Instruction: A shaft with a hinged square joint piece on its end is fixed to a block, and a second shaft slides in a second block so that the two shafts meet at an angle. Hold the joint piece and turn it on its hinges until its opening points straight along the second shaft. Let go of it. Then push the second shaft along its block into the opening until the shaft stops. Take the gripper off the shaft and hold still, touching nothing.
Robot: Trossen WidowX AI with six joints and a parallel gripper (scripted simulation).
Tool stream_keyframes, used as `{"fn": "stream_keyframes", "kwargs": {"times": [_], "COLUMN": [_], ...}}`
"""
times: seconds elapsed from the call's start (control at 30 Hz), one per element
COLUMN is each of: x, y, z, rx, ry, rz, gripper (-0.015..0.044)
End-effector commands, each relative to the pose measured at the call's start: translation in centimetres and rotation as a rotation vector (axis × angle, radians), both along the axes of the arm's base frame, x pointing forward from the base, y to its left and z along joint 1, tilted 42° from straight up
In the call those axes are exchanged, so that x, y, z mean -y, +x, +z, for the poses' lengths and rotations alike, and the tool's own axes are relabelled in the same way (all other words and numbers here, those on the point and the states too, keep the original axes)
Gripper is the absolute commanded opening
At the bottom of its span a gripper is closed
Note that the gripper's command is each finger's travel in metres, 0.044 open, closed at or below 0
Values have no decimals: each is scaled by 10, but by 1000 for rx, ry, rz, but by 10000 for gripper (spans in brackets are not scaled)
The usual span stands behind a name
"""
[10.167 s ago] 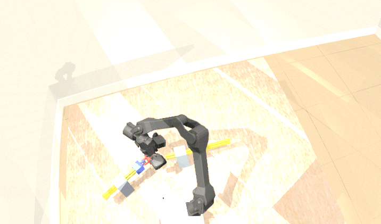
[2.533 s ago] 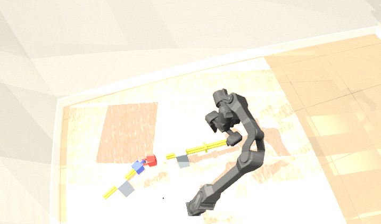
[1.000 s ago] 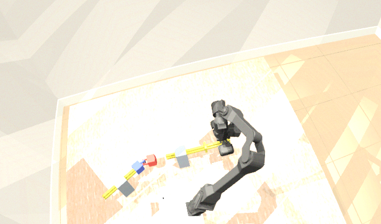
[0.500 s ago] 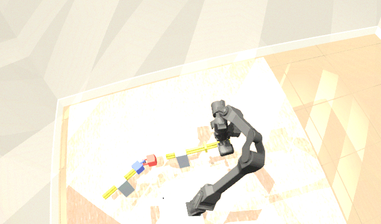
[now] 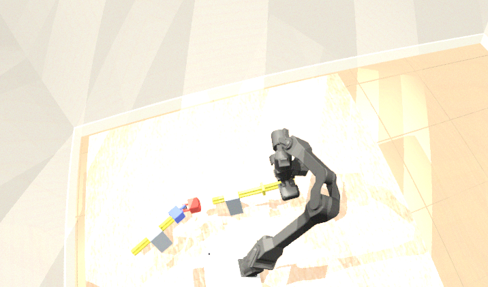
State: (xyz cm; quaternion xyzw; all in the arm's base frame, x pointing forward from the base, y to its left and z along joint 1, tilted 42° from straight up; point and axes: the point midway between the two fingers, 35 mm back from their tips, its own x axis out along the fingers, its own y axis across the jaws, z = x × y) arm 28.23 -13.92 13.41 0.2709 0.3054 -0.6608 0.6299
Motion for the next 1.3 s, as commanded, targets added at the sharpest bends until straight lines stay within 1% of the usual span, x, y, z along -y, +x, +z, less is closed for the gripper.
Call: {"fn": "stream_keyframes", "kwargs": {"times": [0.0, 0.03, 1.27], "x": [0, 0, -36], "y": [0, 0, -1], "z": [0, 0, -33], "rx": [1, 1, 25], "ry": [0, 0, -1], "rz": [-4, -4, 21], "gripper": [20, 0, 0]}}
